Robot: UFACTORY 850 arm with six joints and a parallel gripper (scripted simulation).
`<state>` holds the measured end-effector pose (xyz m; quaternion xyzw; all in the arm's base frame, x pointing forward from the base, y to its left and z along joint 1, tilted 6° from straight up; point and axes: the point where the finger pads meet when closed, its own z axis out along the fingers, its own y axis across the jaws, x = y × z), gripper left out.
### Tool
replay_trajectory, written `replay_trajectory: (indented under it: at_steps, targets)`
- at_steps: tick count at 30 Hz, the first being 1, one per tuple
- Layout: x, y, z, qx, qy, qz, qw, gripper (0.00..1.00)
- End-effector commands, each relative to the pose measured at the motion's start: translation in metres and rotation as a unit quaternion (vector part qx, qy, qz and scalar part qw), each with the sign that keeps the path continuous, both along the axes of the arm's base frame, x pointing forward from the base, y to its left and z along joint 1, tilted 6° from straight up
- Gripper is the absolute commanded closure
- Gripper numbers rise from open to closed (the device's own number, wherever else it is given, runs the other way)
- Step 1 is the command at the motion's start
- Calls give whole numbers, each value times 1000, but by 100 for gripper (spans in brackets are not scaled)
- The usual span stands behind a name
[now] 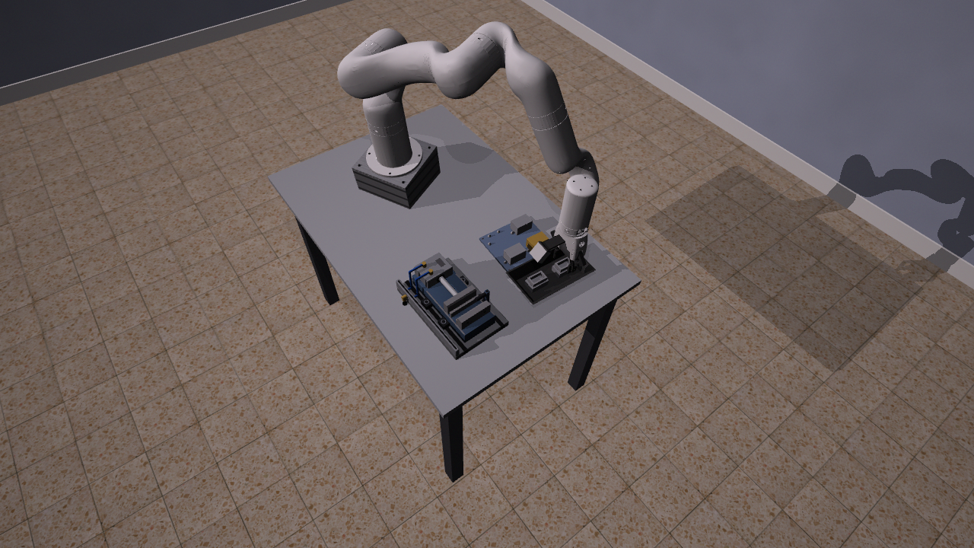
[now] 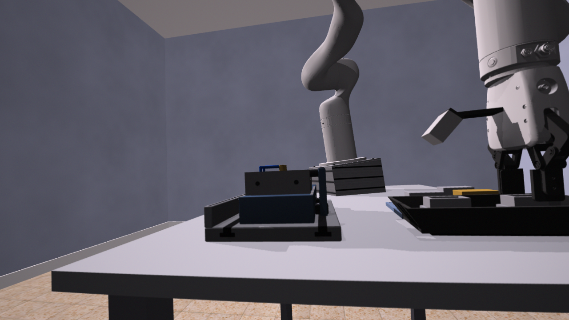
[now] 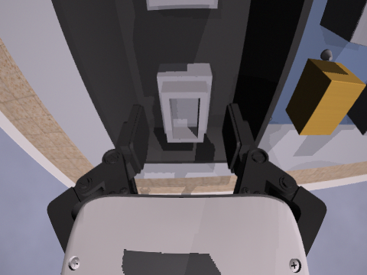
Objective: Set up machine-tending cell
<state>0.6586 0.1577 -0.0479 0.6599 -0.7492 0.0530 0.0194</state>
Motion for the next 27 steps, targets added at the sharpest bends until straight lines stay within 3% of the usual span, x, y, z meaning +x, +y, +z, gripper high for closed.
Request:
replay_trajectory:
  at_steps: [1, 7, 20, 22, 27]
  targets:
    - [1, 1, 9, 0, -1, 0, 1000, 31]
    - [0, 3, 24, 0, -1, 0, 1000, 31]
    - [-3, 10, 96, 0, -1, 0, 1000, 31]
    - [-3, 10, 96, 0, -1, 0, 1000, 31]
    - [-4, 13, 120, 0, -1, 0, 1000, 31]
